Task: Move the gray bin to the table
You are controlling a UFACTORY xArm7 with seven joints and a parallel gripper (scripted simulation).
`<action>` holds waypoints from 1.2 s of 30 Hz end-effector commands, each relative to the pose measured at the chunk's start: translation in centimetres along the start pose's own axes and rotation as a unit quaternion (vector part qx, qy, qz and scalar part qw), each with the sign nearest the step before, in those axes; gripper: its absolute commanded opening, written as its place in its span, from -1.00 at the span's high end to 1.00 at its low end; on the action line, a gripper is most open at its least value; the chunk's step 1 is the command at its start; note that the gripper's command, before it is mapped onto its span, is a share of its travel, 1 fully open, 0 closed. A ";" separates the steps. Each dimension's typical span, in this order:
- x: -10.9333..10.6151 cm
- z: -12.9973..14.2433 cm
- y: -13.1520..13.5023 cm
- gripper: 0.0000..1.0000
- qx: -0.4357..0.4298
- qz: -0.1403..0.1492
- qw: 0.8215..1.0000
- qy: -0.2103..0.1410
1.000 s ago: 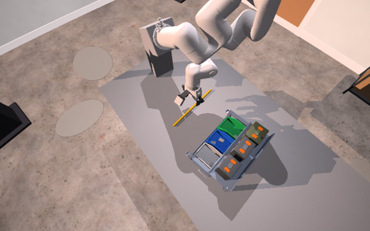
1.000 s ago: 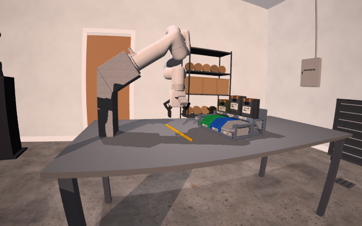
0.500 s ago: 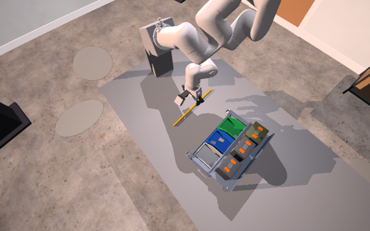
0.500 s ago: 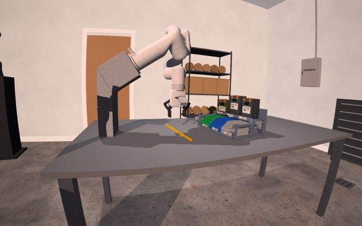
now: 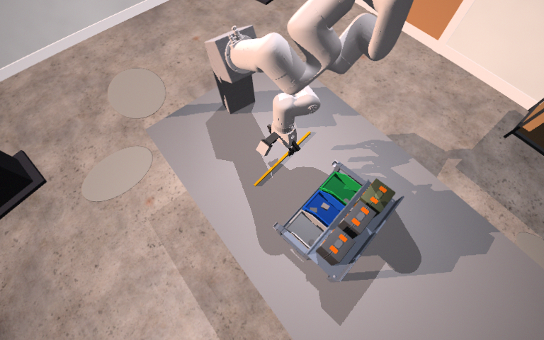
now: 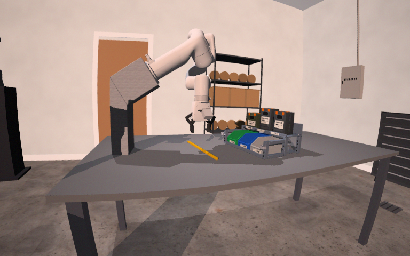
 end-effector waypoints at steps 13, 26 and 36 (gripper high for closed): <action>-5.3 0.3 -0.4 -1.00 -0.001 0.000 1.000 0.001; -5.3 0.3 -0.4 -1.00 -0.001 0.000 1.000 0.001; -4.2 0.3 -0.4 -1.00 -0.001 0.000 1.000 0.001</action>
Point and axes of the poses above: the point where the finger pads meet when closed, its own x axis out along the fingers, its own y axis across the jaws, z = x × y, the point moved 10 cm from there along -x, back along the fingers, and after that the axes turned 10 degrees about -x, right-handed, at the moved point
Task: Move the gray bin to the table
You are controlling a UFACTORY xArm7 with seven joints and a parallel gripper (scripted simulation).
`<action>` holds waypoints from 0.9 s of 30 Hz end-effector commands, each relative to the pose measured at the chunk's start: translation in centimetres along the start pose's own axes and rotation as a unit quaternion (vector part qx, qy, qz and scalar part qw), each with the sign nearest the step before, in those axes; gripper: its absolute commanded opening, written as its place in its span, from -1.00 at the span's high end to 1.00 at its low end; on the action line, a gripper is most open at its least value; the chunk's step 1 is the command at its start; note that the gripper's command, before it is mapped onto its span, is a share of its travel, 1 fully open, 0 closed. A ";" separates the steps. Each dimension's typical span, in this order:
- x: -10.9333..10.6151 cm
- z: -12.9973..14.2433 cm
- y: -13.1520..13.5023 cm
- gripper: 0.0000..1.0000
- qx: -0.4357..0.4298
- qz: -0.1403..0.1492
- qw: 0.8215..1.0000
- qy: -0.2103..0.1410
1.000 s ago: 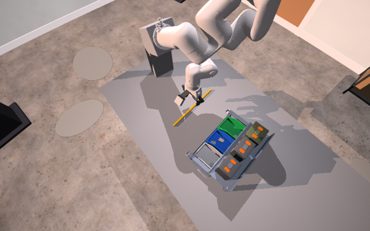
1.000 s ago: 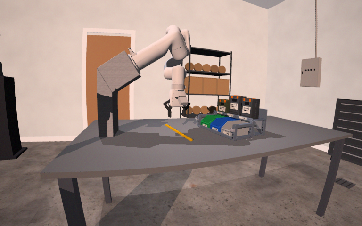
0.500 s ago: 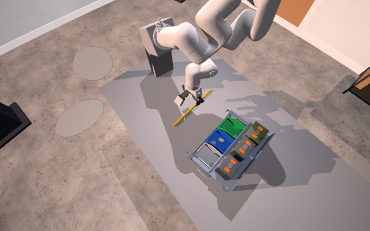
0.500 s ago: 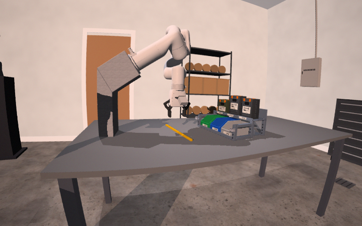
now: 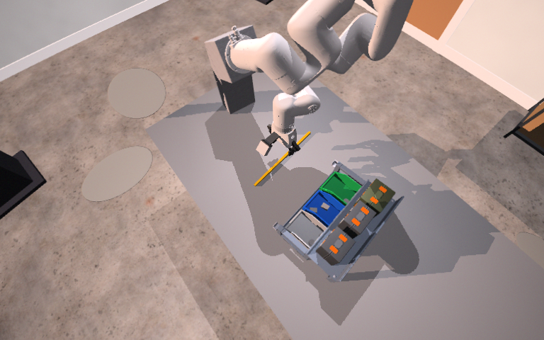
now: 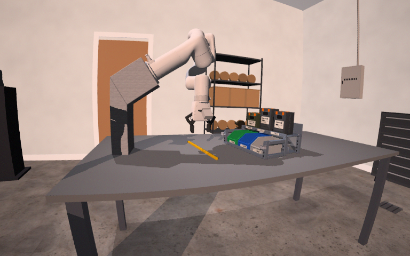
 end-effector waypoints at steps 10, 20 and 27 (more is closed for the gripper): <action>-5.3 0.3 -0.4 -1.00 -0.001 0.000 1.000 0.001; -5.3 0.3 -0.4 -1.00 -0.001 0.000 1.000 0.001; -5.3 0.3 -0.4 -1.00 -0.001 0.000 1.000 0.001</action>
Point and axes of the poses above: the point where the finger pads meet when closed, its own x axis out along the fingers, its own y axis across the jaws, z = x × y, the point moved 10 cm from there along -x, back along the fingers, and after that the axes turned 10 degrees about -x, right-handed, at the moved point
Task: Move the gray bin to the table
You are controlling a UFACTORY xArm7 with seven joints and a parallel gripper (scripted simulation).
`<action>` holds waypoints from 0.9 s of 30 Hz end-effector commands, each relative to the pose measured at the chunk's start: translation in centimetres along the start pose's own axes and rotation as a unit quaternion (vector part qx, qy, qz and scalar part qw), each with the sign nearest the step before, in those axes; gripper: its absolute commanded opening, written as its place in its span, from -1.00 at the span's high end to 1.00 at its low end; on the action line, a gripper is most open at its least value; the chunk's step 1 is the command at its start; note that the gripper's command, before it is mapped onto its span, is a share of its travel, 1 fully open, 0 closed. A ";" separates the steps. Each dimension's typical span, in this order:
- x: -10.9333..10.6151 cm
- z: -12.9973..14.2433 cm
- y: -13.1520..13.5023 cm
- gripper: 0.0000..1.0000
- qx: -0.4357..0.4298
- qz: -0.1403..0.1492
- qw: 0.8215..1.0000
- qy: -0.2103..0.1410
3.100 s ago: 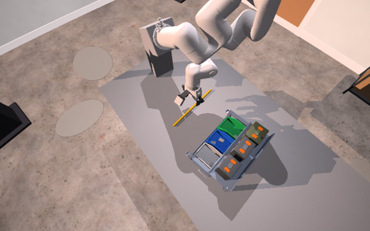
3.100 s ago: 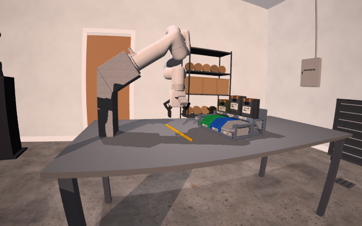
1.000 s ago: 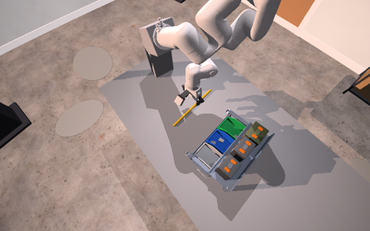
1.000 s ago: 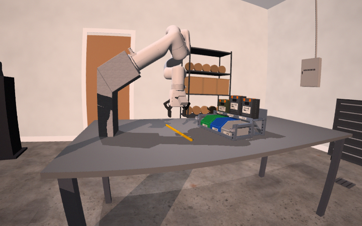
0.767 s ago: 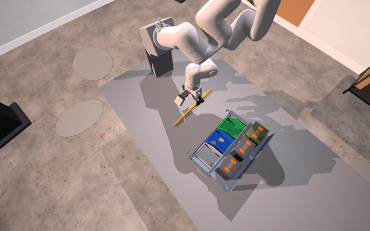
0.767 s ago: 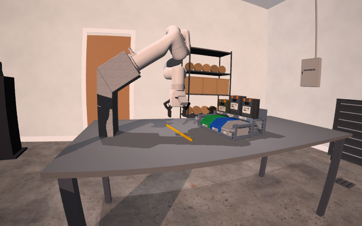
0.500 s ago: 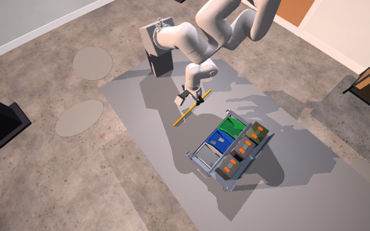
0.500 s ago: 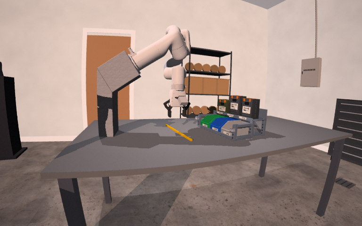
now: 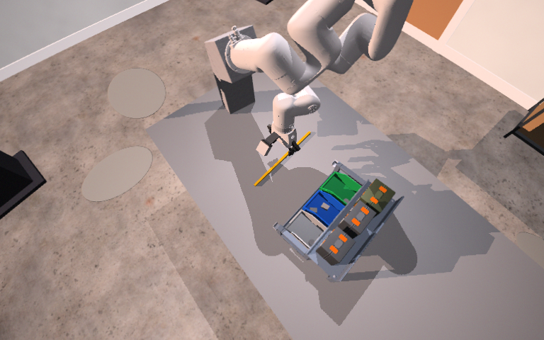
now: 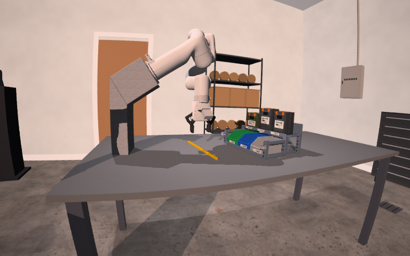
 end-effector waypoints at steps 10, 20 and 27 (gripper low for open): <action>-5.3 0.3 -0.4 -1.00 -0.001 0.000 1.000 0.001; -5.3 0.3 -0.4 -1.00 -0.001 0.000 1.000 0.001; -5.3 0.3 -0.4 -1.00 -0.001 0.000 1.000 0.001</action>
Point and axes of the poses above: the point where the finger pads meet when closed, its own x axis out along the fingers, its own y axis across the jaws, z = x × y, the point moved 10 cm from there along -x, back along the fingers, and after that the axes turned 10 degrees about -x, right-handed, at the moved point
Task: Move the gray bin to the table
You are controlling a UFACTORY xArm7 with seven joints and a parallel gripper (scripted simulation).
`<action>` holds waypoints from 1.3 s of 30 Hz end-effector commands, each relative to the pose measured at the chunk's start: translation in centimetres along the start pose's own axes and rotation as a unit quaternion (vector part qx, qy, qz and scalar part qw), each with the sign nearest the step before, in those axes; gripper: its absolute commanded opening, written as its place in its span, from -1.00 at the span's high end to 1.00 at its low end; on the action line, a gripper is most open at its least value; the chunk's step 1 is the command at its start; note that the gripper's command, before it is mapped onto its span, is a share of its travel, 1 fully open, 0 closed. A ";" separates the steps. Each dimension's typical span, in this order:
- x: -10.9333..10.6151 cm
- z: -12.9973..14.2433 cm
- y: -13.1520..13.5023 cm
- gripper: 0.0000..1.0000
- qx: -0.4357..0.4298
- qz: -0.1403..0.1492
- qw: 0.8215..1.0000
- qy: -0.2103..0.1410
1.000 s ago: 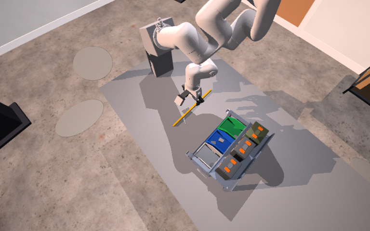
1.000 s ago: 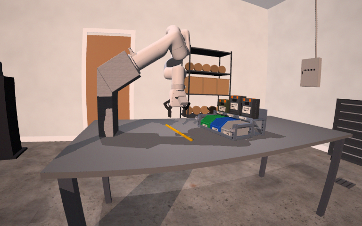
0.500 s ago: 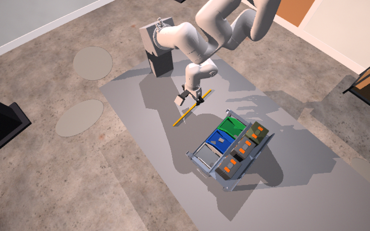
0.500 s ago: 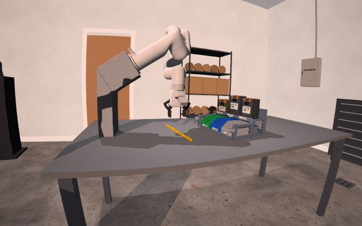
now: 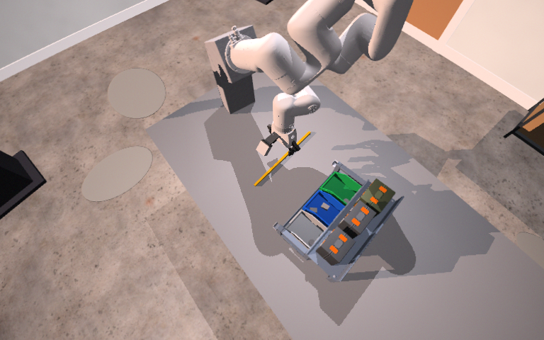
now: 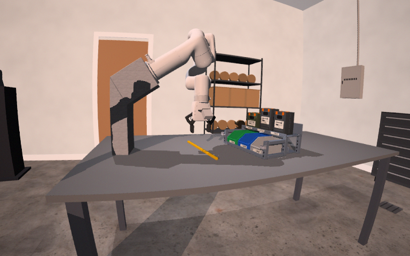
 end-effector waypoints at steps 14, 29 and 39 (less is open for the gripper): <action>-4.2 0.3 -0.4 -1.00 -0.001 0.000 1.000 0.001; -2.1 0.1 -0.2 -1.00 0.000 0.000 1.000 0.001; -5.3 0.3 -0.4 -1.00 -0.001 0.000 1.000 0.001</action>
Point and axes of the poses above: the point where the finger pads meet when closed, its own x axis out along the fingers, its own y axis across the jaws, z = x × y, the point moved 10 cm from there along -x, back along the fingers, and after that the axes turned 10 degrees about -x, right-handed, at the moved point
